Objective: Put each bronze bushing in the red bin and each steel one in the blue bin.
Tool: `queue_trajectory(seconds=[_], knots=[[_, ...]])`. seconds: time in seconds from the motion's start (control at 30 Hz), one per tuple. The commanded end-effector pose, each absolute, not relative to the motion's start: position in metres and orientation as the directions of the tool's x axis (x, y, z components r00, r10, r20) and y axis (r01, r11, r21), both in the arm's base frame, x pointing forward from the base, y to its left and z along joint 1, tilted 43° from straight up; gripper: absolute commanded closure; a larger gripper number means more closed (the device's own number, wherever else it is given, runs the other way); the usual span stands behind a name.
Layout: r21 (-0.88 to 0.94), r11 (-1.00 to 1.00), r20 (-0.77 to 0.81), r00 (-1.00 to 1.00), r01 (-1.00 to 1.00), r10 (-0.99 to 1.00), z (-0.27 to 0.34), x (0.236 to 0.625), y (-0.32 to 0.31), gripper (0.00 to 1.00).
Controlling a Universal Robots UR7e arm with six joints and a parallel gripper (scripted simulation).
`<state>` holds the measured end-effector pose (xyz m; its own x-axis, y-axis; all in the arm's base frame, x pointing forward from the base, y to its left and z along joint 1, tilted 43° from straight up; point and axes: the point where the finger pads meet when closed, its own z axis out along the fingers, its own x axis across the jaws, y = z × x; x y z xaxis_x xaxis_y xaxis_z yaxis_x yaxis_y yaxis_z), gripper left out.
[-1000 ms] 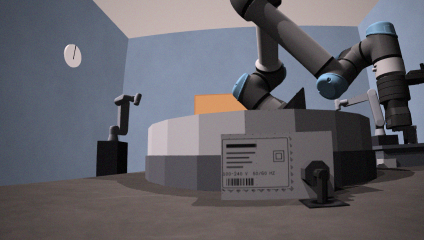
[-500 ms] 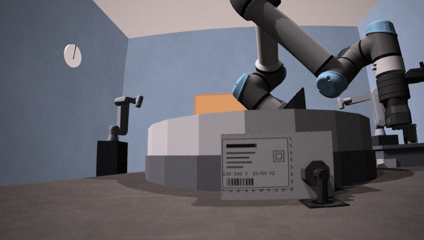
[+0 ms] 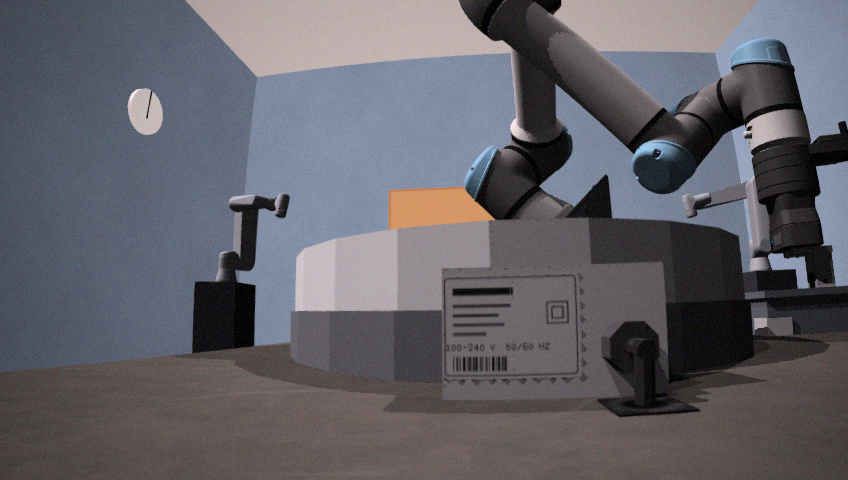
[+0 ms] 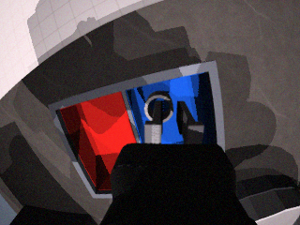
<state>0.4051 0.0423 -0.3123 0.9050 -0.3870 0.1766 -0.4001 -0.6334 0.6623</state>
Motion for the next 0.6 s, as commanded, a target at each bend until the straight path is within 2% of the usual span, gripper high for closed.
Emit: queue_trajectory(seconds=[0.0, 0.5, 0.57], knots=[[0.662, -0.634, 0.178, 0.905, -0.401, -0.387, -0.310, 0.406, 0.044, 0.58], [0.662, -0.634, 0.178, 0.905, -0.401, -0.387, -0.308, 0.406, 0.046, 0.58], [0.662, -0.634, 0.178, 0.905, -0.401, -0.387, -0.293, 0.409, 0.060, 0.58]])
